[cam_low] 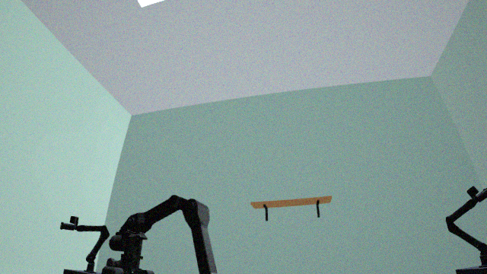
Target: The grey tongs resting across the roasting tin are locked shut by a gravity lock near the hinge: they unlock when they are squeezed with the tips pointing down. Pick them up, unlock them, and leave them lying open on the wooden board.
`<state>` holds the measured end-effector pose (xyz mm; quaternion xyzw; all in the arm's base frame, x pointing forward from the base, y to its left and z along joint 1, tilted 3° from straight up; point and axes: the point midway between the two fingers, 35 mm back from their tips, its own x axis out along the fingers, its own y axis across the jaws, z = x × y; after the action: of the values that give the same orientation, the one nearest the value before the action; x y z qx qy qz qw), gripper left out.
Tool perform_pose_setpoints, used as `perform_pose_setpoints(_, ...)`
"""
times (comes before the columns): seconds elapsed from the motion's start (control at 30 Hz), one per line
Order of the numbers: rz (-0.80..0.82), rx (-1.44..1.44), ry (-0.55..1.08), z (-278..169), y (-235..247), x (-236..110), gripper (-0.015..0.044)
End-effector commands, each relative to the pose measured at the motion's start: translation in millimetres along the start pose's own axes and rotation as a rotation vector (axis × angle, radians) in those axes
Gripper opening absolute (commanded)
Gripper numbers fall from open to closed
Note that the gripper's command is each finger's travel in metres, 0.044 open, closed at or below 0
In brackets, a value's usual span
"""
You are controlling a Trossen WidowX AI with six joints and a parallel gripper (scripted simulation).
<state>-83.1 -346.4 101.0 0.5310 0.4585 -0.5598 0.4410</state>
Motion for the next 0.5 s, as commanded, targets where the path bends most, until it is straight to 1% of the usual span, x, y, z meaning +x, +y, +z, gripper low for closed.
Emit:
perform_pose_setpoints(0.0, -0.007, 0.078, -0.002, -5.3, -26.3, -0.8, -0.015)
perform_pose_setpoints(0.1, -0.008, 0.103, -0.002, -7.2, -35.1, -0.7, -0.015)
perform_pose_setpoints(0.3, -0.008, 0.103, -0.005, -7.1, -35.1, -0.8, -0.015)
perform_pose_setpoints(0.47, -0.009, 0.105, -0.07, -5.4, -35.2, -3.1, -0.015)
